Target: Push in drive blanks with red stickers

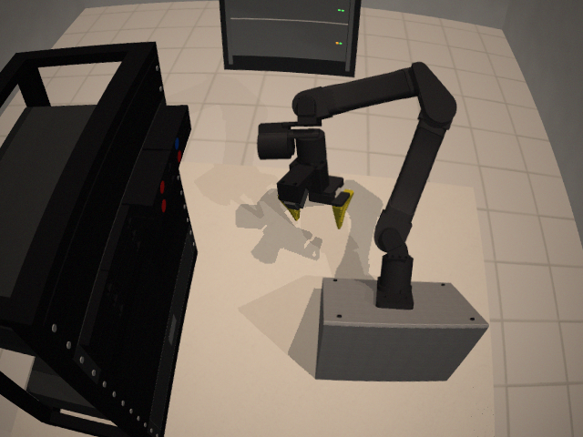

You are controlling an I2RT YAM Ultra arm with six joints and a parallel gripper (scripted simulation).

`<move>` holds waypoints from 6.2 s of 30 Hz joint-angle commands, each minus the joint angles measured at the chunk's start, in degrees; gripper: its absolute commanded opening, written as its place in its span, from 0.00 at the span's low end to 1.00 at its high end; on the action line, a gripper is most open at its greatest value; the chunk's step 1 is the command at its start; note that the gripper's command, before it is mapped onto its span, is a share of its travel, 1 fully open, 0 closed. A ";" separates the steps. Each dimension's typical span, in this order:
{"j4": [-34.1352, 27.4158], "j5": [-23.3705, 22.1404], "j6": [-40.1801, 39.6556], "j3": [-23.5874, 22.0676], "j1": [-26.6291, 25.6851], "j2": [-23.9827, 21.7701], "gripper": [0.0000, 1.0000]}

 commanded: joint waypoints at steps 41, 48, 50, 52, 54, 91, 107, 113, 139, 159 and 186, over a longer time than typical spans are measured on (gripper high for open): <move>-0.36 -0.65 0.45 1.04 0.03 -0.48 1.00; -1.16 -2.29 1.42 2.10 -0.05 -1.59 1.00; -1.26 -2.70 1.67 2.27 -0.17 -1.67 1.00; -1.37 -3.16 1.96 2.45 -0.30 -1.77 1.00; -1.62 -4.23 2.59 2.87 -0.46 -2.01 1.00; 0.00 -28.64 21.81 6.87 -0.53 -10.36 1.00; 6.48 -38.32 37.47 0.77 2.12 -17.81 1.00; 10.21 -40.11 44.61 -1.48 4.36 -21.21 1.00; 34.53 -31.72 84.58 -14.82 25.07 -36.44 1.00; 52.55 -5.98 107.37 -23.04 48.85 -36.33 1.00; 87.77 28.54 122.87 -28.58 70.87 -18.44 1.00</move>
